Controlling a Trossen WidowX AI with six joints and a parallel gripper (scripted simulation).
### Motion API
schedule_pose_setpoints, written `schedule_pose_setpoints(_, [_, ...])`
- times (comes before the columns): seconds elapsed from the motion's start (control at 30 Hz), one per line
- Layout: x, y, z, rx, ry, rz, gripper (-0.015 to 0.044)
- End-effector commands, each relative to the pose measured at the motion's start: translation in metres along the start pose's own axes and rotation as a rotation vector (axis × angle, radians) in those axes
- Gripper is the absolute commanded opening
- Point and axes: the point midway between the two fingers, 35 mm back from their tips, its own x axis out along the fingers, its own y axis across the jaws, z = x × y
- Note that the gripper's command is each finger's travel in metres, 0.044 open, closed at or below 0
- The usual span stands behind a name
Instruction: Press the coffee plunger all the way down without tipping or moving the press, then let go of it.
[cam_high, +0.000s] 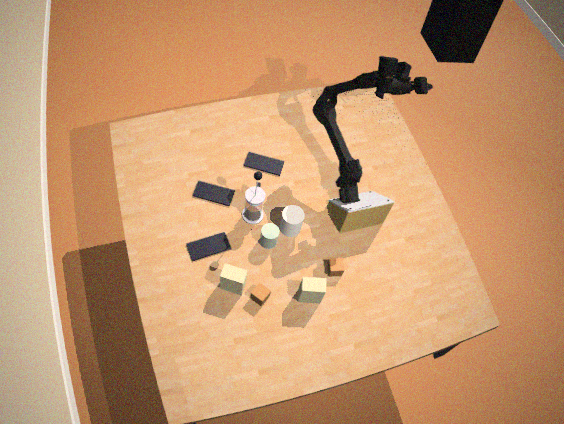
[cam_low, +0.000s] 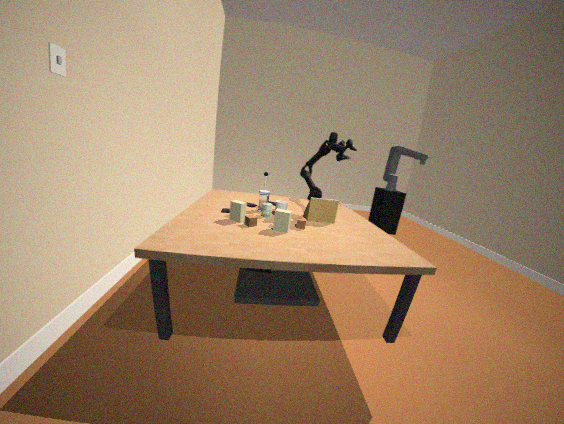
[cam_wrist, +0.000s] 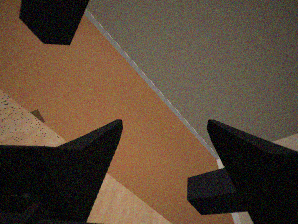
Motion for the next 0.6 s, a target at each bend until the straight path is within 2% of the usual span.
schedule_pose_setpoints(0.0, [0.000,-0.001,-0.001,0.002,0.002,-0.006,0.0426])
schedule_pose_setpoints(0.1, [-0.006,-0.017,-0.009,0.034,0.027,-0.084,0.0440])
schedule_pose_setpoints(0.23, [-0.029,-0.057,-0.031,0.135,0.089,-0.302,0.0440])
schedule_pose_setpoints(0.43, [-0.089,-0.119,-0.079,0.312,0.200,-0.695,0.0440])
schedule_pose_setpoints(0.57, [-0.131,-0.141,-0.108,0.431,0.251,-0.910,0.0440])
